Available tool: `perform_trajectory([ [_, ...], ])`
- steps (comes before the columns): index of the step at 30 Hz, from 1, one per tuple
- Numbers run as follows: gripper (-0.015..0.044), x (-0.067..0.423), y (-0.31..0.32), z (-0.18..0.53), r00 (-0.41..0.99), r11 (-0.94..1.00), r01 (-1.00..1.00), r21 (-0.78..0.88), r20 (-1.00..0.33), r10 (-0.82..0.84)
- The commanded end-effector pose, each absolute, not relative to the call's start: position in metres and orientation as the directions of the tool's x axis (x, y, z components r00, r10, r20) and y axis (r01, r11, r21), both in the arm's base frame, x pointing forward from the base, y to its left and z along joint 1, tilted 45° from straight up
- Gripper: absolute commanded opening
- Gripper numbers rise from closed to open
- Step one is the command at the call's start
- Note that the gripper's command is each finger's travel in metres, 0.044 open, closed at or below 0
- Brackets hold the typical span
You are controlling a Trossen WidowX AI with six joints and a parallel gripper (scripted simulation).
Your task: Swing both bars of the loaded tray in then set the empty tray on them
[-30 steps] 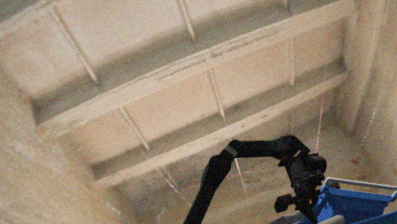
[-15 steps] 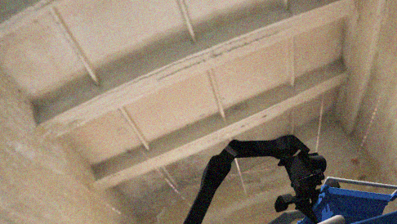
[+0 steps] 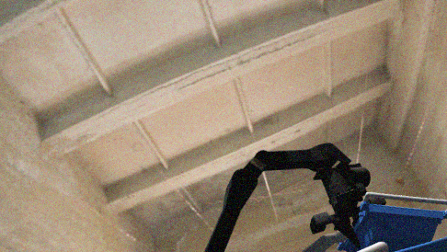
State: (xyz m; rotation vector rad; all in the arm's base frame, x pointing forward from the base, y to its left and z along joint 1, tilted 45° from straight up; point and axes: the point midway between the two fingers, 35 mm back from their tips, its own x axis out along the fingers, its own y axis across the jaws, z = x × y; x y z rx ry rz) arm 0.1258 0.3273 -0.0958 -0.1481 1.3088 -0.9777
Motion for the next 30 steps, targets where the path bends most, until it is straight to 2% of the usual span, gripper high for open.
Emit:
perform_trajectory([
  [1,0.0000,0.149,0.327,-0.076,-0.045,0.610,0.574,-0.547,-0.764,-0.643],
  [30,0.0000,0.276,0.235,0.017,-0.001,0.392,0.864,-0.316,-0.779,-0.627],
])
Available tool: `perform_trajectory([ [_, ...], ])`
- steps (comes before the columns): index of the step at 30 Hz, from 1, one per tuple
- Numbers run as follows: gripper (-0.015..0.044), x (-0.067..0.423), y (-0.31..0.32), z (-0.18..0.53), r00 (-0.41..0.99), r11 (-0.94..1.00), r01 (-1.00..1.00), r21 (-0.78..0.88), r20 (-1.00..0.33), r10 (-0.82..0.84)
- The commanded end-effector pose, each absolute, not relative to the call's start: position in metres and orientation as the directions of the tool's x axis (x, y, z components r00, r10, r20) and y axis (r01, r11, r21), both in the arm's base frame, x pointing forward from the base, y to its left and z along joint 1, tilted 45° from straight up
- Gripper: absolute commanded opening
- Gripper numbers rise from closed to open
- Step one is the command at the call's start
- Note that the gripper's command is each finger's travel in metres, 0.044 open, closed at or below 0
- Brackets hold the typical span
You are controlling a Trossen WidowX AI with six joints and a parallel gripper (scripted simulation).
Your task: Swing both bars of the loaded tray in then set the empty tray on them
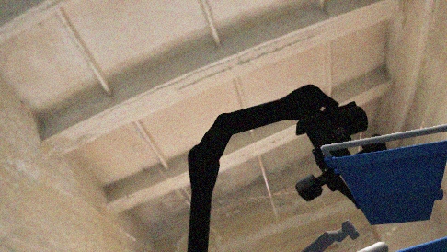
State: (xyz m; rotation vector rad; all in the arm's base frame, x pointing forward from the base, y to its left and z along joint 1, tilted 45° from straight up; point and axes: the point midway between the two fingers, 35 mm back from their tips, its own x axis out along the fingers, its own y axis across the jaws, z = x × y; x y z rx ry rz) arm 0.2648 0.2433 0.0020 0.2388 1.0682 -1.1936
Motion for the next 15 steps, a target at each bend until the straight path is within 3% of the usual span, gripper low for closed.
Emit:
perform_trajectory([
  [1,0.0000,0.279,0.231,0.020,0.000,0.382,0.872,-0.307,-0.778,-0.628],
  [15,0.0000,0.317,0.165,0.064,0.017,0.231,0.957,-0.176,-0.761,-0.648],
])
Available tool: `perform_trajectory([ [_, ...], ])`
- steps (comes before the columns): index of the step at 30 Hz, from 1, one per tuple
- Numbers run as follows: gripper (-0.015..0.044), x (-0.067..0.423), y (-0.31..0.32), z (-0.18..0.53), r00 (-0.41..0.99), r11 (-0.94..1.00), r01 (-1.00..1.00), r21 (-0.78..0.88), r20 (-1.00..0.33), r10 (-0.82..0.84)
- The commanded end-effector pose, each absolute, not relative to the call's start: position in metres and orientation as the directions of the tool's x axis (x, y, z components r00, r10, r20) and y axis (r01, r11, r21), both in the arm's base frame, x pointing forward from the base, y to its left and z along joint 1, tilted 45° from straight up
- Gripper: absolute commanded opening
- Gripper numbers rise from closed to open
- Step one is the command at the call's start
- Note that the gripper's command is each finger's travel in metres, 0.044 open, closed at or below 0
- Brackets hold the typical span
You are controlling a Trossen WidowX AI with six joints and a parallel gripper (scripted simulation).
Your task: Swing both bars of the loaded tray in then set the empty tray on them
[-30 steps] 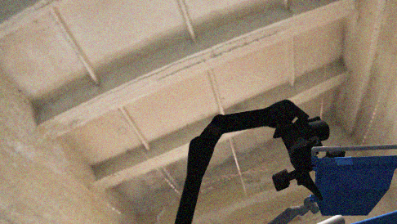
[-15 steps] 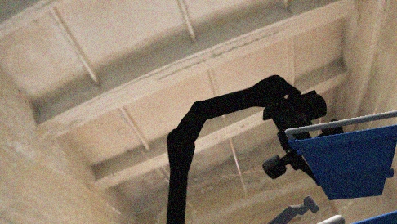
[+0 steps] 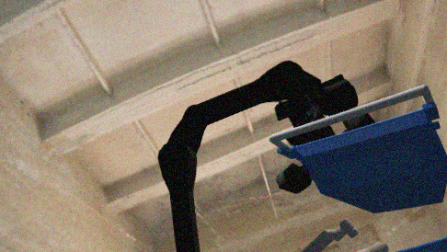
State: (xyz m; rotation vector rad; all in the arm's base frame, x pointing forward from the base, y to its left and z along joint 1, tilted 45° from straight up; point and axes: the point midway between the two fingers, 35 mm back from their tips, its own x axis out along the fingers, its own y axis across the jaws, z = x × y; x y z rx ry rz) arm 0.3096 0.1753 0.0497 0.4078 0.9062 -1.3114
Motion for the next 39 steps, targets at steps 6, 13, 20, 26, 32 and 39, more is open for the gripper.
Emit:
perform_trajectory([
  [6,0.0000,0.327,0.134,0.082,0.020,0.162,0.980,-0.117,-0.749,-0.663],
  [13,0.0000,0.334,0.098,0.103,0.020,0.081,0.996,-0.048,-0.731,-0.682],
  [20,0.0000,0.335,0.095,0.105,0.020,0.073,0.996,-0.041,-0.730,-0.684],
  [26,0.0000,0.335,0.095,0.105,0.020,0.073,0.996,-0.041,-0.730,-0.684],
  [32,0.0000,0.335,0.095,0.105,0.020,0.073,0.996,-0.041,-0.730,-0.684],
  [39,0.0000,0.335,0.095,0.105,0.020,0.073,0.996,-0.041,-0.730,-0.684],
])
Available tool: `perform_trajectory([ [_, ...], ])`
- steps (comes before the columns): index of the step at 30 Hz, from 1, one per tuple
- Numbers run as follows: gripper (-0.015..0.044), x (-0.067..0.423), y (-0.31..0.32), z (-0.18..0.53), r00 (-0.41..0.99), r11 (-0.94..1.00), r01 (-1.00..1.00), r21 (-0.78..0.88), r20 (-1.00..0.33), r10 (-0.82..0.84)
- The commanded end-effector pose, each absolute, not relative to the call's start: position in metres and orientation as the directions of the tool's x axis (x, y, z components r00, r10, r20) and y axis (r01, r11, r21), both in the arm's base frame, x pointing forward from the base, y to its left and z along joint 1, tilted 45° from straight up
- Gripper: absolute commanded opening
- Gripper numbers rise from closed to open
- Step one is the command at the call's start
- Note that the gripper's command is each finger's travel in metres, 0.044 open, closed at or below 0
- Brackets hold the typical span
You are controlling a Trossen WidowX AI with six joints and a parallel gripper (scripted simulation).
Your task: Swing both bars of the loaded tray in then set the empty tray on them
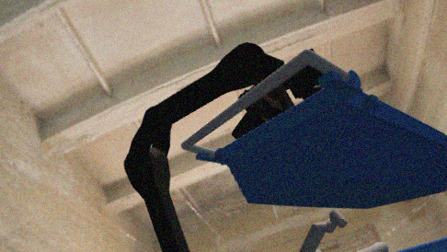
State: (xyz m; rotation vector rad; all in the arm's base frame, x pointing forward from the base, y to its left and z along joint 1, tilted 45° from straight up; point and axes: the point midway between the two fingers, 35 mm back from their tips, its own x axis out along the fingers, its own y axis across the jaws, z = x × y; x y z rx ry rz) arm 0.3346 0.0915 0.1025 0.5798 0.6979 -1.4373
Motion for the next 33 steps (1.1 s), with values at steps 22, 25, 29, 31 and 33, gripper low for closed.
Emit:
perform_trajectory([
  [22,0.0000,0.331,0.079,0.120,0.026,0.078,0.996,-0.037,-0.731,-0.682],
  [25,0.0000,0.330,0.078,0.120,0.026,0.077,0.996,-0.037,-0.731,-0.682],
  [29,0.0000,0.331,0.078,0.121,0.026,0.077,0.996,-0.037,-0.731,-0.682],
  [31,0.0000,0.331,0.078,0.121,0.026,0.077,0.996,-0.037,-0.731,-0.682],
  [33,0.0000,0.331,0.077,0.120,0.025,0.074,0.997,-0.036,-0.730,-0.683],
])
